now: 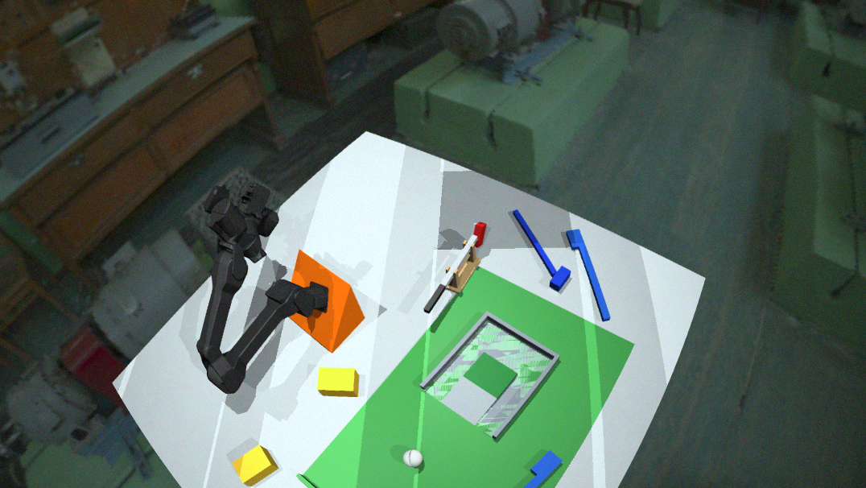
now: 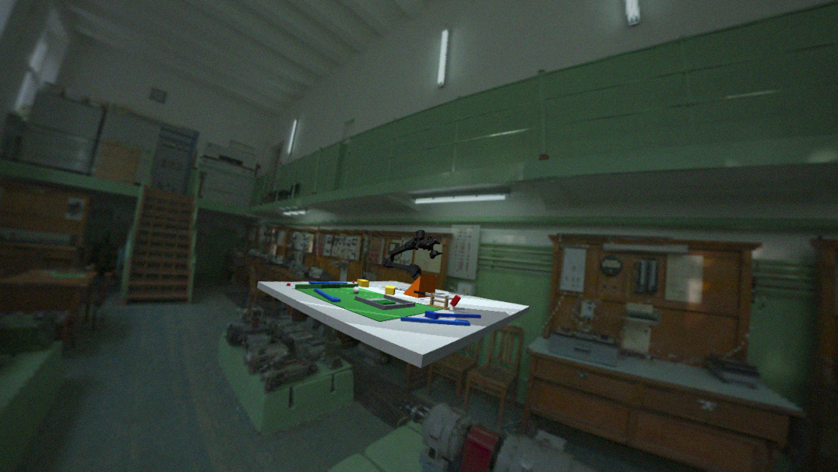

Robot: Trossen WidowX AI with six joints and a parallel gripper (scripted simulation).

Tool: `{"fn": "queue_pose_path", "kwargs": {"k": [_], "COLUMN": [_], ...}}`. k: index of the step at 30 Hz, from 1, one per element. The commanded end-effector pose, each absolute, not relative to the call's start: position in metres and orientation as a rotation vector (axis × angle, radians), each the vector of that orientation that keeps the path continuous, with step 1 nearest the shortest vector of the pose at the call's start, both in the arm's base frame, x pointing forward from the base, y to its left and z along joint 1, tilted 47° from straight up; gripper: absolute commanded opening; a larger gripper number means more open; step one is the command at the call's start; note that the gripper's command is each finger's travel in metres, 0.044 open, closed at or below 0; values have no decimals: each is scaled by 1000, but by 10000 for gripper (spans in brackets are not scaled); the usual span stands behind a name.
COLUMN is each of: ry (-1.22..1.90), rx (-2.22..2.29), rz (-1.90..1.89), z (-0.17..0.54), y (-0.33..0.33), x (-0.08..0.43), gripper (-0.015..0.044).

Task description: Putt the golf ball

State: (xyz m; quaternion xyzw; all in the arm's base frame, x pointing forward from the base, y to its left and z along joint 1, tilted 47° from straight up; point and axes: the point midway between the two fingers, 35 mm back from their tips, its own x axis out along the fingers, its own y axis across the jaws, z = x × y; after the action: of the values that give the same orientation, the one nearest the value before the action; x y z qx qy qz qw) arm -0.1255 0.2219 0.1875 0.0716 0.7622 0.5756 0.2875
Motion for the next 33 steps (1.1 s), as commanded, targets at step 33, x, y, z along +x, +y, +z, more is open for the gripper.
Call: {"fn": "queue_pose_path", "kwargs": {"k": [33], "ry": [1719], "rx": [-1421], "rz": [892], "z": [-91], "y": [98], "x": [262], "gripper": [440]}}
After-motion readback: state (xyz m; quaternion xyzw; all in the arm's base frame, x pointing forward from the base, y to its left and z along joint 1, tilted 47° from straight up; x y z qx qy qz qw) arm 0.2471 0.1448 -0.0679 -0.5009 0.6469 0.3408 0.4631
